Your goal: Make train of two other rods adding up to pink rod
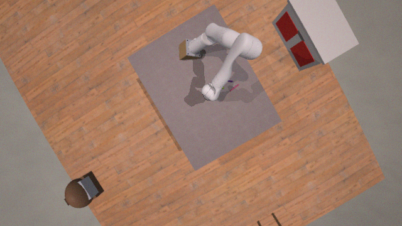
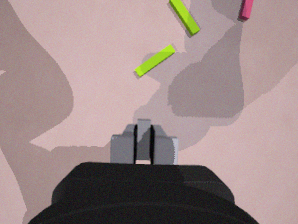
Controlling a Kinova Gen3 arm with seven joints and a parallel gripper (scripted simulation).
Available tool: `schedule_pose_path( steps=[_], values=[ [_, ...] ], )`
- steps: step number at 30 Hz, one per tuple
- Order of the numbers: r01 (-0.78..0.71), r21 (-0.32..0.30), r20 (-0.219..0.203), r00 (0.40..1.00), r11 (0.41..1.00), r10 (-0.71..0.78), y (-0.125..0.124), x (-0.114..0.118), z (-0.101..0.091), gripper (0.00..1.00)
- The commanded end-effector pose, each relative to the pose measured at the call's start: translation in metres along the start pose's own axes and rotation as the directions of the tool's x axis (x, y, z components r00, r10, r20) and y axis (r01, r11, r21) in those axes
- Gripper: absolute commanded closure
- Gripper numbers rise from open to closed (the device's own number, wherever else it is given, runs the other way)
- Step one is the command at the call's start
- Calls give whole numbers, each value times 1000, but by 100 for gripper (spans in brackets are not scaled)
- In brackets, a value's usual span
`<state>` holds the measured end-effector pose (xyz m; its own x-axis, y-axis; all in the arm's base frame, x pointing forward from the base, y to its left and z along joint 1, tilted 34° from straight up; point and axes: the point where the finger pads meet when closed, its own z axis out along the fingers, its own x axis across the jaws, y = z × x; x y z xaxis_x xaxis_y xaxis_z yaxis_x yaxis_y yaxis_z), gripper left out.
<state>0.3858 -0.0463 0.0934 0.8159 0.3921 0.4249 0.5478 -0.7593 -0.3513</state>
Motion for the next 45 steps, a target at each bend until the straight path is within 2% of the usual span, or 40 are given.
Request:
schedule_pose_path(
  steps=[1,6,8,16,21,45],
  values=[
    [-1,6,2,1000,1000,1,-1,-1,8,76],
    [-1,6,2,1000,1000,1,-1,-1,27,76],
    [-1,6,2,1000,1000,1,-1,-1,27,76],
    [-1,6,2,1000,1000,1,-1,-1,62,76],
    [-1,6,2,1000,1000,1,-1,-1,76,76],
    [-1,6,2,1000,1000,1,-1,-1,81,76]
  ],
)
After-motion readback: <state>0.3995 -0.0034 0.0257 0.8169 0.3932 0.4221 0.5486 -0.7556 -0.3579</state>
